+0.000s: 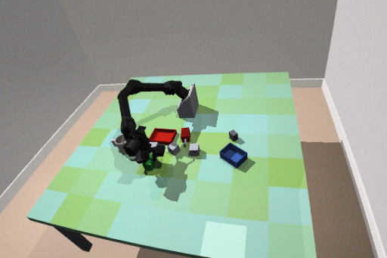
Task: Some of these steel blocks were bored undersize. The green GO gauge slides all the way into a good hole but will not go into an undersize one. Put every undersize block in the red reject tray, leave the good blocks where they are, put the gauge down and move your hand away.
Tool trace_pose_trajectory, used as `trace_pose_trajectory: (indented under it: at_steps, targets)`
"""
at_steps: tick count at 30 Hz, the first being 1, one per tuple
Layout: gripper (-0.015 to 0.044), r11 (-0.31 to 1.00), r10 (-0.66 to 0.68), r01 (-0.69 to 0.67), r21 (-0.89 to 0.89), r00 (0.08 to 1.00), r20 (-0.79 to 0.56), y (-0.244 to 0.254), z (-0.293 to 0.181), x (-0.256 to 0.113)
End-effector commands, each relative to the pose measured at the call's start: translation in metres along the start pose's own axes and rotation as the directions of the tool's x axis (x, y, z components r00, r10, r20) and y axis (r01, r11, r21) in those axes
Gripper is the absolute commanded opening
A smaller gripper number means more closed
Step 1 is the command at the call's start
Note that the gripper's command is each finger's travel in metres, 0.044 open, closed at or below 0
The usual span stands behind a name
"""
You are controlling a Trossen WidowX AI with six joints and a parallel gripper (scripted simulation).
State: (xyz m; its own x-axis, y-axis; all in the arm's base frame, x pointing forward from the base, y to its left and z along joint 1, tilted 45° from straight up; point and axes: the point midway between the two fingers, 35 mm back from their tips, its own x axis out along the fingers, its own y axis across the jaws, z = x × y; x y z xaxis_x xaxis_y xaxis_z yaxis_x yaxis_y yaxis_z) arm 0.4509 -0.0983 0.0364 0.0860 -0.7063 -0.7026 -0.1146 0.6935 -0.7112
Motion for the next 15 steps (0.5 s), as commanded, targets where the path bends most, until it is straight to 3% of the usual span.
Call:
trace_pose_trajectory:
  at_steps: [1, 15]
  targets:
    - [0.0, 1.0, 0.002, -0.002, 0.005, 1.0, 0.015, -0.0009, 0.0013, -0.0058]
    - [0.0, 1.0, 0.002, -0.002, 0.006, 1.0, 0.007, -0.0011, -0.0005, -0.0019]
